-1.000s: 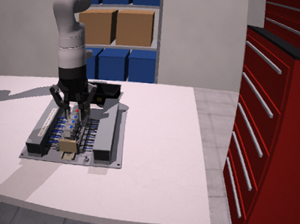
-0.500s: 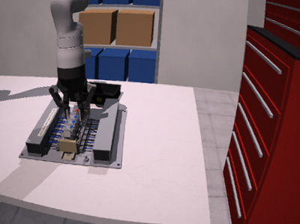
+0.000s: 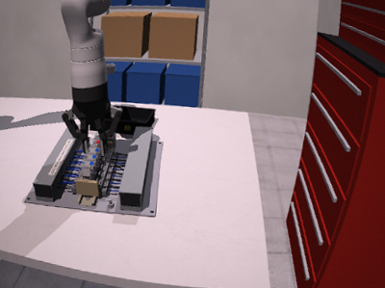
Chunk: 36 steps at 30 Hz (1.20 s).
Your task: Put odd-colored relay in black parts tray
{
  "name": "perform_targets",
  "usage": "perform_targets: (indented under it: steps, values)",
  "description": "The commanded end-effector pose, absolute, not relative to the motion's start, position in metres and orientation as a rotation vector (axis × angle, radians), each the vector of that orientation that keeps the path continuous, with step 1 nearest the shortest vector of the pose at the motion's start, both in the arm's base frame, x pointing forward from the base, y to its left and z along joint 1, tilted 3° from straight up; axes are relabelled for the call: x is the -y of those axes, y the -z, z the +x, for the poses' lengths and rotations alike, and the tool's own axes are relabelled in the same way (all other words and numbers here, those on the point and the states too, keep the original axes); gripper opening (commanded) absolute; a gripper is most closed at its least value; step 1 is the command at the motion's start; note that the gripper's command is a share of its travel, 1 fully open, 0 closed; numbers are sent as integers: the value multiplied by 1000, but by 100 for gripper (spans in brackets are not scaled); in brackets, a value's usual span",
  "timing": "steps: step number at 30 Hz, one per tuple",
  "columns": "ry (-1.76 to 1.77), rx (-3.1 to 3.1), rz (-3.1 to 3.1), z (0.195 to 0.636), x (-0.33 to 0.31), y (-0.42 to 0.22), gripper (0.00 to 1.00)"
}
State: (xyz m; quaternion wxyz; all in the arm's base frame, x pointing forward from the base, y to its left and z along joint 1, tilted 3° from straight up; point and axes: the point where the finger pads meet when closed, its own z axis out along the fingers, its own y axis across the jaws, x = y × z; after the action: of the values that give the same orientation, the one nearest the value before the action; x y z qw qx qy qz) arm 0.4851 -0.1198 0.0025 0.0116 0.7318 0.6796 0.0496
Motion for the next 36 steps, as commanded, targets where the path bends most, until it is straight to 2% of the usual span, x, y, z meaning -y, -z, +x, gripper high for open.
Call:
perform_targets:
  steps: [1, 36]
  values:
    - [-161, -2116, 2279, 486, 120, -3, 0]
    - [-146, -2124, 2287, 486, 120, -4, 0]
